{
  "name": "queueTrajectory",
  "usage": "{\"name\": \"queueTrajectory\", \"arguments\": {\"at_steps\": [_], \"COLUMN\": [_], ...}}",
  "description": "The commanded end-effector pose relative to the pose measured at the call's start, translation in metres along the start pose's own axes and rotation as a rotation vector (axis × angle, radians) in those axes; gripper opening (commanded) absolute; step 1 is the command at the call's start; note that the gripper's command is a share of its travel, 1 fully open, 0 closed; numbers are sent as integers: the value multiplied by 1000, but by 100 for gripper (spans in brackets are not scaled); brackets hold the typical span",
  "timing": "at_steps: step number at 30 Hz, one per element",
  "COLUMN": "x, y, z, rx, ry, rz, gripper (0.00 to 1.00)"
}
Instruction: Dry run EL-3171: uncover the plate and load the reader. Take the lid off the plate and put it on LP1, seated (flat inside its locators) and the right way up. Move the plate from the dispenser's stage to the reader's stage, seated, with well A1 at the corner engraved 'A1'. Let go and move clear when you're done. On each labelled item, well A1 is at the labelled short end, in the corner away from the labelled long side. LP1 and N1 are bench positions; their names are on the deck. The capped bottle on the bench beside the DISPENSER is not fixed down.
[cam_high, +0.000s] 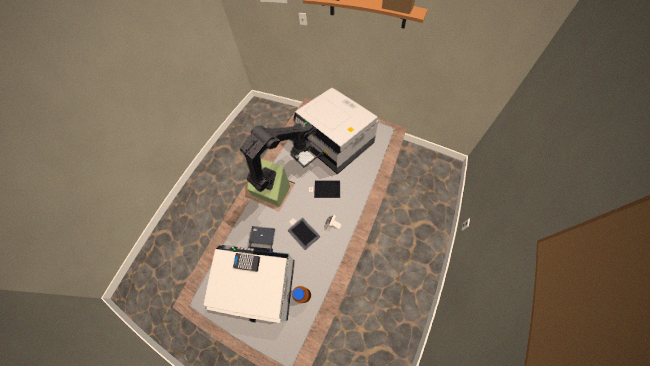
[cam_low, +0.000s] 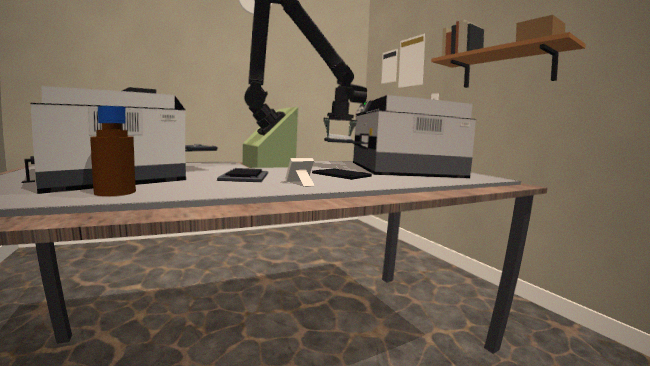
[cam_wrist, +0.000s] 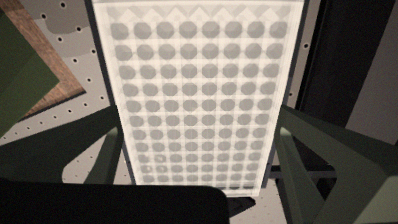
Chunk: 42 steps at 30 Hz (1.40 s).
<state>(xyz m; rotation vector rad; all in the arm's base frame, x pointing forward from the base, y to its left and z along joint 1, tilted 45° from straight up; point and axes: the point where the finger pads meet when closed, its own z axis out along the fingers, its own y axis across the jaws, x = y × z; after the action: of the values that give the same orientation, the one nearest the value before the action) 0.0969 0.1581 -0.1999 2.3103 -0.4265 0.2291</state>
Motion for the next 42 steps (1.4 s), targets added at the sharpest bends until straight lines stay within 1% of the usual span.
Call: {"name": "queueTrajectory", "arguments": {"at_steps": [1, 4, 5, 9, 14, 18, 30, 33, 38, 42], "x": [5, 5, -1, 2, 2, 3, 3, 3, 0, -1], "y": [5, 5, -14, -9, -14, -13, -14, -14, -15, -8], "z": [34, 34, -5, 2, 0, 1, 3, 0, -11, -14], "rx": [-71, -71, 14, 7, 10, 0, -4, -10, 12, 13], "ry": [-2, -2, 4, 8, 6, 5, -1, -5, 0, 9], "rz": [80, 80, -1, 20, 27, 30, 40, 42, 36, 22], "gripper": [86, 86, 86, 86, 86, 86, 86, 86, 86, 86]}}
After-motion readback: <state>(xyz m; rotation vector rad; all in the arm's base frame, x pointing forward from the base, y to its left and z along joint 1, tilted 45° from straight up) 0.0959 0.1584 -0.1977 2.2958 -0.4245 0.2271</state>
